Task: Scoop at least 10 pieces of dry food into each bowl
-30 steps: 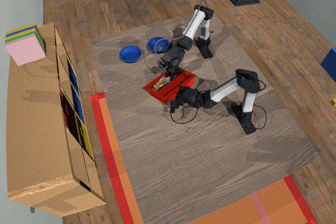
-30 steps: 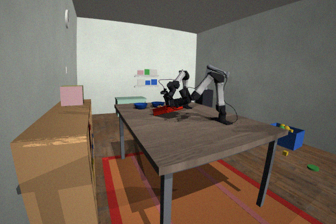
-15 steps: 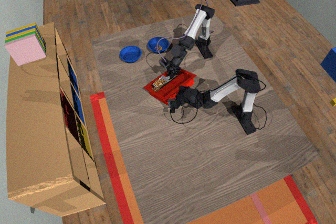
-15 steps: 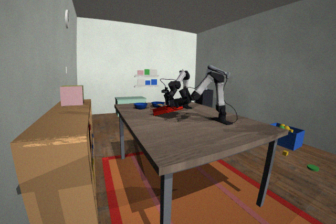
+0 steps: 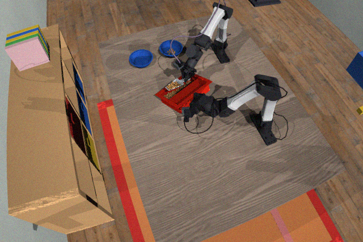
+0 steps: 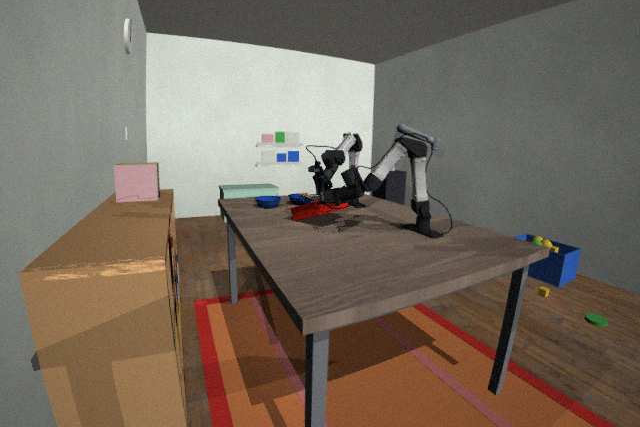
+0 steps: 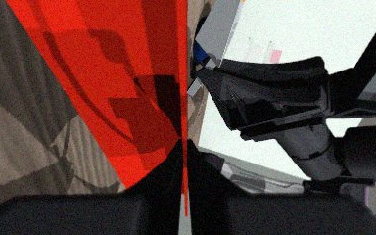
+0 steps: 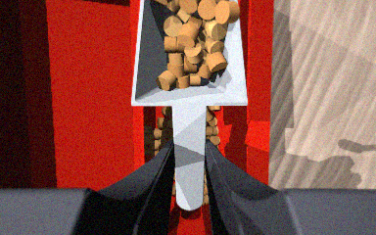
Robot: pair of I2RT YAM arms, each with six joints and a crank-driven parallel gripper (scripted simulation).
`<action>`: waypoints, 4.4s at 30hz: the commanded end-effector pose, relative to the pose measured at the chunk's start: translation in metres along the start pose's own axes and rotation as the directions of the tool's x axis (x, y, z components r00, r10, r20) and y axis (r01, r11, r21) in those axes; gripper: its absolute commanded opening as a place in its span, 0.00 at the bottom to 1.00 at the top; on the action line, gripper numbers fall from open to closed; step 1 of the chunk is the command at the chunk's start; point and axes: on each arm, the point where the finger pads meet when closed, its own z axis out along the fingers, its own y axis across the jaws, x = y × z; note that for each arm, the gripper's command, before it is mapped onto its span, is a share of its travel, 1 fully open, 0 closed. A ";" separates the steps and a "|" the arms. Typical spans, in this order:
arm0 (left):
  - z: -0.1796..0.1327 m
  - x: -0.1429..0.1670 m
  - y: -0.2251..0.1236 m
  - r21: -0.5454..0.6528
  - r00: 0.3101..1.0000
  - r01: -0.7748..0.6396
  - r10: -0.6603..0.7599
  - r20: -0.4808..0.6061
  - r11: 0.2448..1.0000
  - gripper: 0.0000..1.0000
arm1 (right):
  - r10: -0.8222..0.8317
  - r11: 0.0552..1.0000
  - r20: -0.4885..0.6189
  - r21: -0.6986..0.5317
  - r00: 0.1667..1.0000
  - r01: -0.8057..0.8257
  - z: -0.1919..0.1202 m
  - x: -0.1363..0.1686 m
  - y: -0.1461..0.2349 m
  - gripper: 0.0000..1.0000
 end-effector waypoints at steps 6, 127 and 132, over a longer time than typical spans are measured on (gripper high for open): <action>-0.006 -0.007 -0.043 0.099 0.994 -0.110 0.108 0.024 0.989 0.00 | 0.029 1.000 0.129 -0.009 0.991 -0.028 -0.023 -0.051 0.003 0.00; -0.006 -0.007 -0.043 0.099 0.994 -0.110 0.108 0.024 0.989 0.00 | 0.715 0.528 0.010 0.647 0.699 -0.550 -0.160 0.139 -0.204 0.00; -0.006 -0.007 -0.043 0.099 0.994 -0.110 0.108 0.024 0.989 0.00 | 0.722 0.529 0.022 0.627 0.692 -0.572 -0.161 0.134 -0.206 0.00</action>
